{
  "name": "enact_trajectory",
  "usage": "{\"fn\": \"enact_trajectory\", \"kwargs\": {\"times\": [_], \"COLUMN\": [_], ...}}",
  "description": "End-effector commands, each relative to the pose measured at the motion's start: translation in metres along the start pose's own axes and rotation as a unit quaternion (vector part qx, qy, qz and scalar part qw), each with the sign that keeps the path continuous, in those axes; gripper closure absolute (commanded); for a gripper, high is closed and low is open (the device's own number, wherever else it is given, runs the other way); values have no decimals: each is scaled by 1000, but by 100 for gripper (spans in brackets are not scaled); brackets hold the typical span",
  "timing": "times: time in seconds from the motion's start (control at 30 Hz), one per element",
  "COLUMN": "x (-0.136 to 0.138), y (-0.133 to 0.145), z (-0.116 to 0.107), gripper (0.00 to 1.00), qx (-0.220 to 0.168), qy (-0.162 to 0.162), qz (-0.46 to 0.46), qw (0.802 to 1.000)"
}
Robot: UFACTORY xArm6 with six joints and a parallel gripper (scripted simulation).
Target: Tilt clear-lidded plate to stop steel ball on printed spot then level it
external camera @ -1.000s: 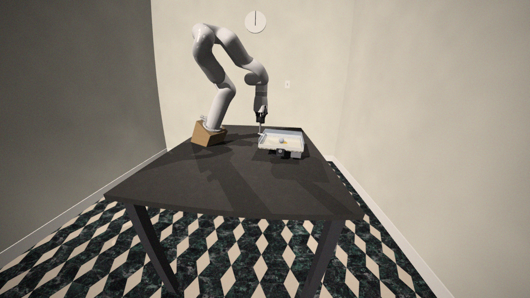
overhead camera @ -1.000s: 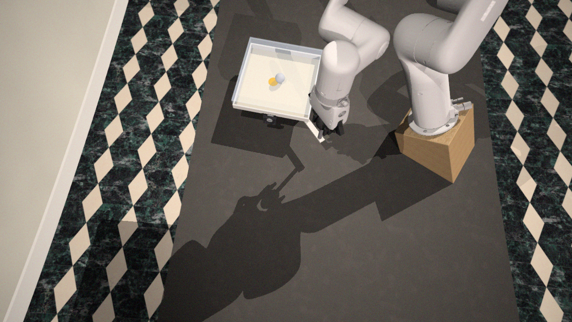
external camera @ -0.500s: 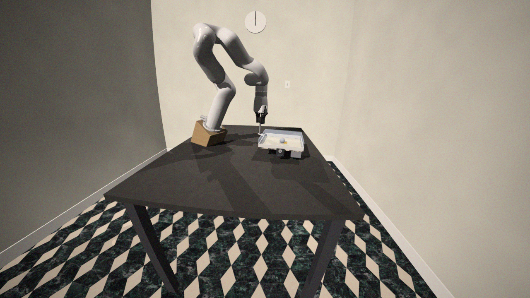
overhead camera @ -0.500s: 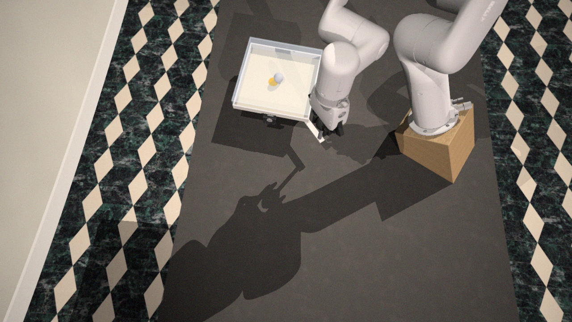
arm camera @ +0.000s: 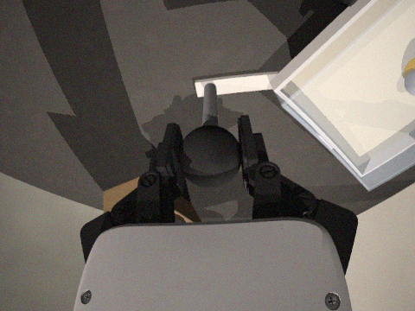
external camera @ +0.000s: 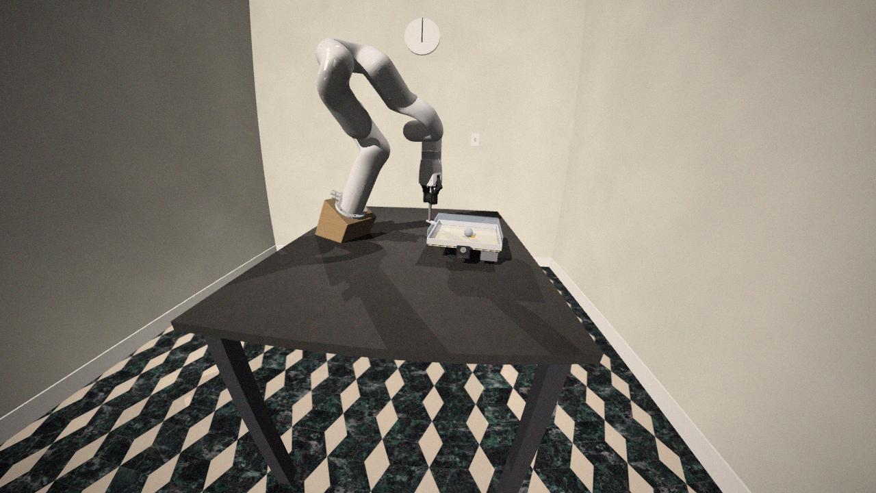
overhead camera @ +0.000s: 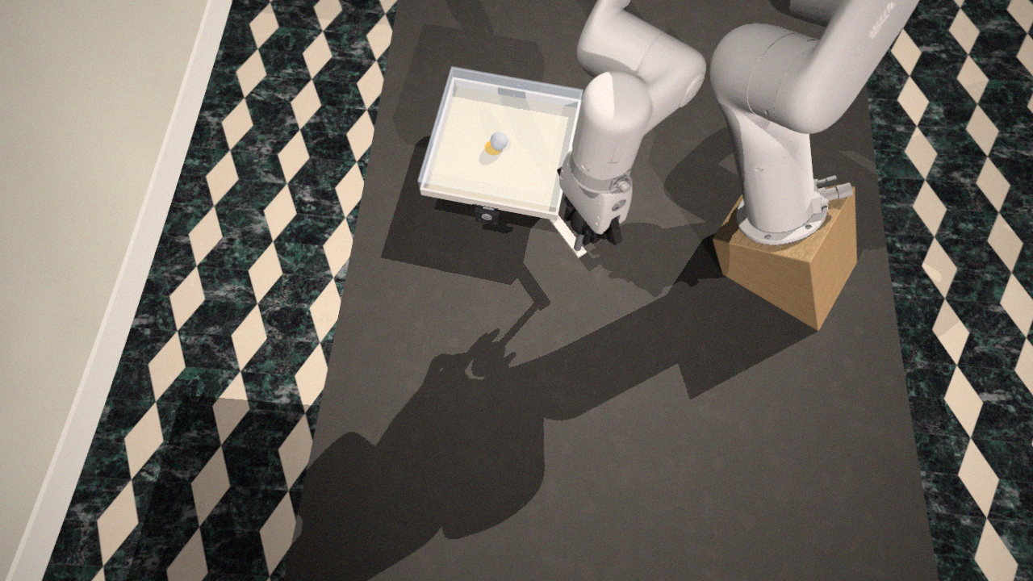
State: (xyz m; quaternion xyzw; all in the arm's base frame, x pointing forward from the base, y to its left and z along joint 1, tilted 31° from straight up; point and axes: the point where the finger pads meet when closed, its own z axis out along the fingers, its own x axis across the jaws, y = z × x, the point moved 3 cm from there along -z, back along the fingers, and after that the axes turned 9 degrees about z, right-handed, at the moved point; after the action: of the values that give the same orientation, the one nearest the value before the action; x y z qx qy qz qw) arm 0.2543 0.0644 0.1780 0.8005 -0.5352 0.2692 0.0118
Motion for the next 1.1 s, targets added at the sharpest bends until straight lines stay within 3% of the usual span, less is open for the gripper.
{"fn": "enact_trajectory", "kwargs": {"times": [0.0, 1.07], "x": [0, 1], "y": [1, -1], "z": [1, -2], "gripper": [100, 100], "qx": [-2, -2], "qy": [1, 1], "qz": [0, 0], "qw": [1000, 1000]}}
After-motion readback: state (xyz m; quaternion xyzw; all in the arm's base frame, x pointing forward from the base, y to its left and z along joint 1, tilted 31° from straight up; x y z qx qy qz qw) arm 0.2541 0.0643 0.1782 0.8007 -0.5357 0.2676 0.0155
